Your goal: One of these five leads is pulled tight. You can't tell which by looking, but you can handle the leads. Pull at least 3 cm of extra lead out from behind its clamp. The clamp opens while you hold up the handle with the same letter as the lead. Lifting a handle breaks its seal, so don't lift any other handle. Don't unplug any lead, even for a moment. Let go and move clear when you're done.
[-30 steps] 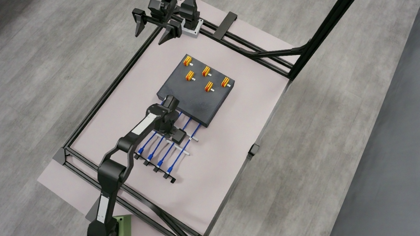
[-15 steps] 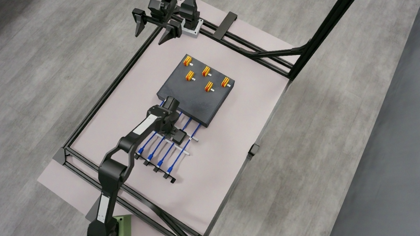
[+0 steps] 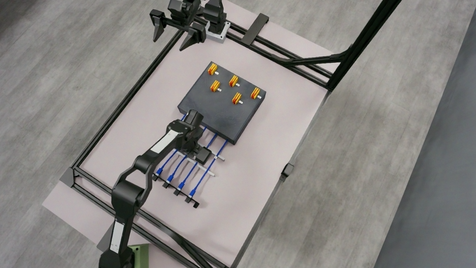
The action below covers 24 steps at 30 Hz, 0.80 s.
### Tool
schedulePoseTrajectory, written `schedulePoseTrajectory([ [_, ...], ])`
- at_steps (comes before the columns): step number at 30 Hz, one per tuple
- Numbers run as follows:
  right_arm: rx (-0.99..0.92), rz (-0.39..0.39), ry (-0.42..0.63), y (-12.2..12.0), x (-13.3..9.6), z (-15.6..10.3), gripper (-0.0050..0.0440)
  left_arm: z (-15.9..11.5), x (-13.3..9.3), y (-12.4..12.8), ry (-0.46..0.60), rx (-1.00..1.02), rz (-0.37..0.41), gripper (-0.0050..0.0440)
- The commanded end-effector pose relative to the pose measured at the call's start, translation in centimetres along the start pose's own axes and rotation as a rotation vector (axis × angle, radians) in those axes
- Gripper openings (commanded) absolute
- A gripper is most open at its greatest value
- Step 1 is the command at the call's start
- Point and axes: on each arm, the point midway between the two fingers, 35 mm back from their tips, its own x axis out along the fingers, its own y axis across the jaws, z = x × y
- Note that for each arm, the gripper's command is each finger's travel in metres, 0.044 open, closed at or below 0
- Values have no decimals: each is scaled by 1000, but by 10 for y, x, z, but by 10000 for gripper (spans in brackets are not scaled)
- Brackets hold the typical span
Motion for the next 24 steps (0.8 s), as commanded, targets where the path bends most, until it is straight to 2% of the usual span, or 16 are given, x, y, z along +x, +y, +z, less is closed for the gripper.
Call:
schedulePoseTrajectory([
  [1,0,0,-17,0,-1,7,440,5,-52,1,-31,0,5,209],
  [16,0,0,-17,0,-1,7,440,5,-52,1,-31,0,5,209],
  [17,0,0,-17,0,-1,7,440,3,-52,-51,-12,-5,2,209],
  [24,0,0,-17,0,-1,7,440,3,-52,-51,-12,-5,2,209],
])
